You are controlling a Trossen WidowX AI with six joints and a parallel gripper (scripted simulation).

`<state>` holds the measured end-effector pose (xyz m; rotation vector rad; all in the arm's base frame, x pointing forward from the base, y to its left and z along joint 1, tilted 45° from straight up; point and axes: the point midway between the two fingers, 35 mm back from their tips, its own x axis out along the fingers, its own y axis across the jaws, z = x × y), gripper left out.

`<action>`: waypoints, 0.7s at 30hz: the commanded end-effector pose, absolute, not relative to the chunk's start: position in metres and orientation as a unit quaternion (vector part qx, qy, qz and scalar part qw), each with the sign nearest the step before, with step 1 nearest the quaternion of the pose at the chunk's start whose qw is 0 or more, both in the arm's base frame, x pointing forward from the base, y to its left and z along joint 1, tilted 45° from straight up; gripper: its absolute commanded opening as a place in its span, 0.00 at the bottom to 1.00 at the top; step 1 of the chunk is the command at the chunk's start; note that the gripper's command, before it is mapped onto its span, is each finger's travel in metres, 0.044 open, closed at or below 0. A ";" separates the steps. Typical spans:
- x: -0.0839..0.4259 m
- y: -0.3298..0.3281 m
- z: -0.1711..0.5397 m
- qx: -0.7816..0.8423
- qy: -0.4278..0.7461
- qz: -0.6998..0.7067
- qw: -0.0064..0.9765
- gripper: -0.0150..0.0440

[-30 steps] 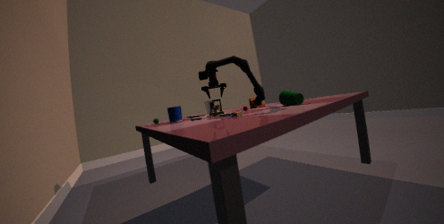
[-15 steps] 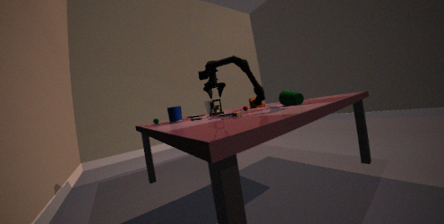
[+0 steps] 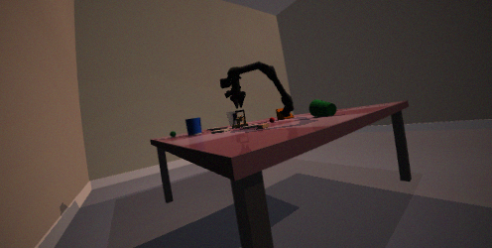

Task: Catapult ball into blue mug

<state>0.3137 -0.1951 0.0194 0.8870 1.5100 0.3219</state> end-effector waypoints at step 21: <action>0.312 -0.196 0.021 0.612 0.660 -0.143 0.411 1.00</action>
